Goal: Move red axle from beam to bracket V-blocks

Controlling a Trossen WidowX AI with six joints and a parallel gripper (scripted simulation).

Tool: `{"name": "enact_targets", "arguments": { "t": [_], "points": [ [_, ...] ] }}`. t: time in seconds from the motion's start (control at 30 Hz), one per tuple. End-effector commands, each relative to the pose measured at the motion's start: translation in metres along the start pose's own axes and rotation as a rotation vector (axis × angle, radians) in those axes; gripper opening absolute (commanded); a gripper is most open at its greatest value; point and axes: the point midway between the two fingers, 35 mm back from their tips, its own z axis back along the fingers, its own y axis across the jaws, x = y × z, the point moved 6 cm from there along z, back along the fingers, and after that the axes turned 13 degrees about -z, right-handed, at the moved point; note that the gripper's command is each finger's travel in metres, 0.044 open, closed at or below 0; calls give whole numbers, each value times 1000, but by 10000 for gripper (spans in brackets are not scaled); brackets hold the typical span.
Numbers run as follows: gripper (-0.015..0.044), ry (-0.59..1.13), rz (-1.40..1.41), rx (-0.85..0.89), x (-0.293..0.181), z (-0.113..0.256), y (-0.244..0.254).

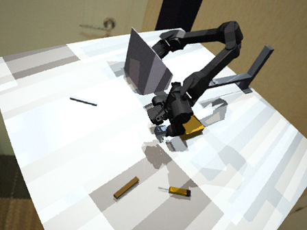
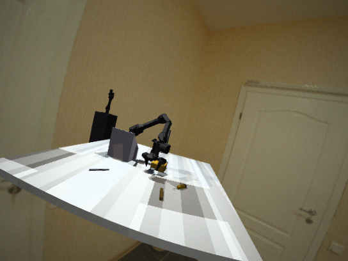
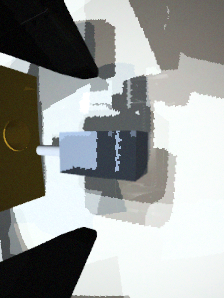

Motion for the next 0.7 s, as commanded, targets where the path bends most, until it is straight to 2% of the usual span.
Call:
{"name": "enact_targets", "arguments": {
  "t": [0.0,0.63,0.67],
  "points": [
    [440,-6,8,4,0,9,1],
    [440,-7,8,5,0,44,1],
    [440,-3,1,1,-3,37,0]
  ]
}}
